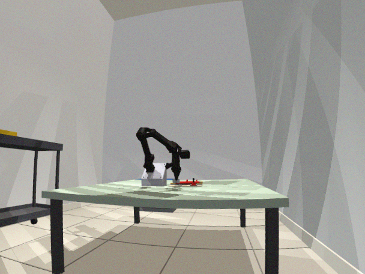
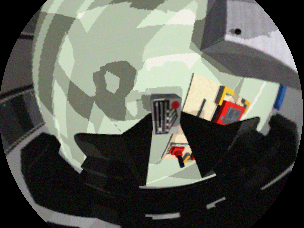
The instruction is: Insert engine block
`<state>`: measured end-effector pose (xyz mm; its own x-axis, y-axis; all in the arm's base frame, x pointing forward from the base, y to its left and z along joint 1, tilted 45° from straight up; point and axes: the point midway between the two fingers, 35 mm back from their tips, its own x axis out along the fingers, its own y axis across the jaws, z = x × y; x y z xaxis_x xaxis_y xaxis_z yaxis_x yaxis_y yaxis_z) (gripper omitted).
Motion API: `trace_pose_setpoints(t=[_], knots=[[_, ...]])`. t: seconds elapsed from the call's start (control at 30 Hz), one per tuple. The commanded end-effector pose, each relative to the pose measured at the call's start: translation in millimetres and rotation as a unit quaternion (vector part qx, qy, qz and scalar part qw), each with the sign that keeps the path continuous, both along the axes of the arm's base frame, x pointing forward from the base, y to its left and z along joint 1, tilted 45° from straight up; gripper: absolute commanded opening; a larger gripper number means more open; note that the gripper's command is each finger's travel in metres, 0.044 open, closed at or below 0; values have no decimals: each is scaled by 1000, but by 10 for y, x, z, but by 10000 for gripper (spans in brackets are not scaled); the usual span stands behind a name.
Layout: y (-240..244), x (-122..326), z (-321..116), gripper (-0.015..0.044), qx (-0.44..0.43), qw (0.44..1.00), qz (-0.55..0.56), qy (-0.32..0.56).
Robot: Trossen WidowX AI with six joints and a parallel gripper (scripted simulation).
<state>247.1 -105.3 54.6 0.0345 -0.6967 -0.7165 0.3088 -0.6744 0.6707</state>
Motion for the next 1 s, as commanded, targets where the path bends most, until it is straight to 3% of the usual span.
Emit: trace_pose_setpoints(t=[0.0, 0.97], knots=[[109, 10, 127, 0, 6, 1000, -1, -11], [613, -176, 704, 0, 17, 1000, 1, -20]])
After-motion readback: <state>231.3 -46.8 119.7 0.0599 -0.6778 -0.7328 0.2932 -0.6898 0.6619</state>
